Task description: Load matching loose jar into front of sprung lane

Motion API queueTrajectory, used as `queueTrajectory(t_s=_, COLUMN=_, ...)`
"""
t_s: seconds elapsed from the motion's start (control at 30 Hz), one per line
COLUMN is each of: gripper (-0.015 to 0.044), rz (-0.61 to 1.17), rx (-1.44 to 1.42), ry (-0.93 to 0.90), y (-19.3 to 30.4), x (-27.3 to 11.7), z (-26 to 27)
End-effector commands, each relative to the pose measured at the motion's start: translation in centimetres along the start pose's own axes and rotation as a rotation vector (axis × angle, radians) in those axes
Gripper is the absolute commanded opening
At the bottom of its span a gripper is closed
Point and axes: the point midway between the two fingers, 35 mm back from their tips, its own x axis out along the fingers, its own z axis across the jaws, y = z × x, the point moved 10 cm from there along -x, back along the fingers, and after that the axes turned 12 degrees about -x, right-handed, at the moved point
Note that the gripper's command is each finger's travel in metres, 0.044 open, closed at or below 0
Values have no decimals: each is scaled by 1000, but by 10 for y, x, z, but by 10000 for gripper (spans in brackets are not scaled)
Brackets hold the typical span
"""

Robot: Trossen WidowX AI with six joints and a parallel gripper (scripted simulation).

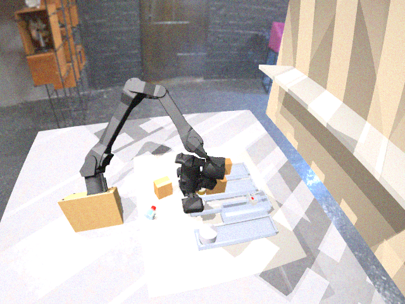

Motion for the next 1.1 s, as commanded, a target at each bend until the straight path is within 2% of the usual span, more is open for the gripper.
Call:
queueTrajectory(t_s=0.0, gripper=0, rz=-23, rx=-16, ry=5, y=-8, x=-2, z=0)
queueTrajectory(t_s=1.07, gripper=0, rz=-23, rx=-17, ry=5, y=-23, x=-4, z=-2)
